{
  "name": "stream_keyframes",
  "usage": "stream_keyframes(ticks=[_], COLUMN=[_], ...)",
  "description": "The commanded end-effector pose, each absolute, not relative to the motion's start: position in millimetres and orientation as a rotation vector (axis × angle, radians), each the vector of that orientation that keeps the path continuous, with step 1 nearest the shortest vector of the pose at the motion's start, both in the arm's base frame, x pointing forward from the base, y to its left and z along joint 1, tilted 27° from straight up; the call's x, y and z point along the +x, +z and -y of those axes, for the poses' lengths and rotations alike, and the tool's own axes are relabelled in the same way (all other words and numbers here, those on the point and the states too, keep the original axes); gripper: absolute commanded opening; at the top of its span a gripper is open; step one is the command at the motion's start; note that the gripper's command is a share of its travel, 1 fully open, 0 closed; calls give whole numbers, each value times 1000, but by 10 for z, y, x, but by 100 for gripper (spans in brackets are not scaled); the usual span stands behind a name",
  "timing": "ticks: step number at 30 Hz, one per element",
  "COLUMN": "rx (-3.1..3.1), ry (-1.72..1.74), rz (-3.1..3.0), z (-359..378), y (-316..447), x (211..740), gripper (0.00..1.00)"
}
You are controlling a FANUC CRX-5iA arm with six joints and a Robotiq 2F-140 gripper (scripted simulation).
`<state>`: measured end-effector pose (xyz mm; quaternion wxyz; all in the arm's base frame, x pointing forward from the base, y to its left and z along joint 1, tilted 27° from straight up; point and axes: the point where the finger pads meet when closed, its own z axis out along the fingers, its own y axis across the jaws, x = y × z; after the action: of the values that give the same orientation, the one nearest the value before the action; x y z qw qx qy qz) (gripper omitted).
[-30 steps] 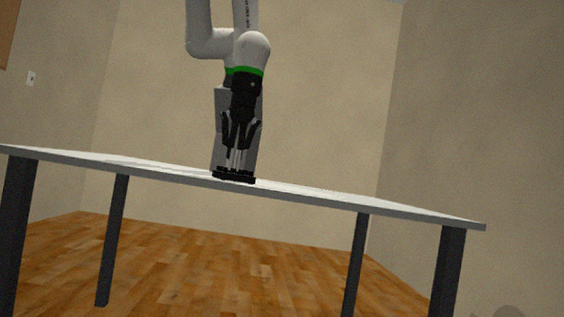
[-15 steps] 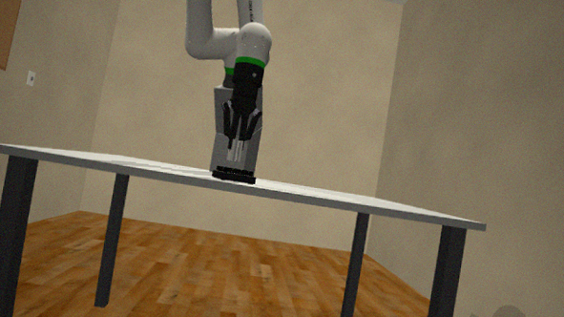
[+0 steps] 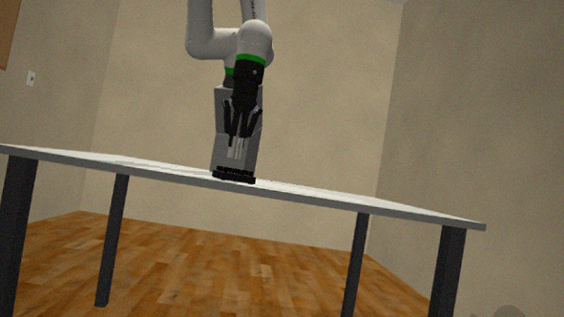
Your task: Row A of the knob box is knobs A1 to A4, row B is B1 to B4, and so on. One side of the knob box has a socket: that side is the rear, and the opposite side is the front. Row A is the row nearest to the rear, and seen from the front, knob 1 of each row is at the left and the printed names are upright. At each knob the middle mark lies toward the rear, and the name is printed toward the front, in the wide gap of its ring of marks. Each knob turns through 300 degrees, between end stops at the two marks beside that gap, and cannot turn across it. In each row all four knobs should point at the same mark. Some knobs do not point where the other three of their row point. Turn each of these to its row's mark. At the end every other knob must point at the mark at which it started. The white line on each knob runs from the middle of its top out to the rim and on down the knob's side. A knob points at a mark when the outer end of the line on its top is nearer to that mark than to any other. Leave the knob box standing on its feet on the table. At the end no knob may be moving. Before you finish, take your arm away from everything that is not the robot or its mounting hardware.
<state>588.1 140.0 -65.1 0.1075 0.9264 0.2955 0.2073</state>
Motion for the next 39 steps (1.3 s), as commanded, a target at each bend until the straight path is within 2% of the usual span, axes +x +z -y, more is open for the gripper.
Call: stream_keyframes(ticks=[1,2,13,30,39], rx=[2727,2727,2727,2727,2727], ry=[610,610,610,610,610], rz=[-870,-870,-870,-870,-870], z=[-1401,-1401,-1412,-1473,-1477], y=[-649,-649,-524,188,235], x=[5882,5882,5820,5462,5438], gripper=[12,100,100,100,100])
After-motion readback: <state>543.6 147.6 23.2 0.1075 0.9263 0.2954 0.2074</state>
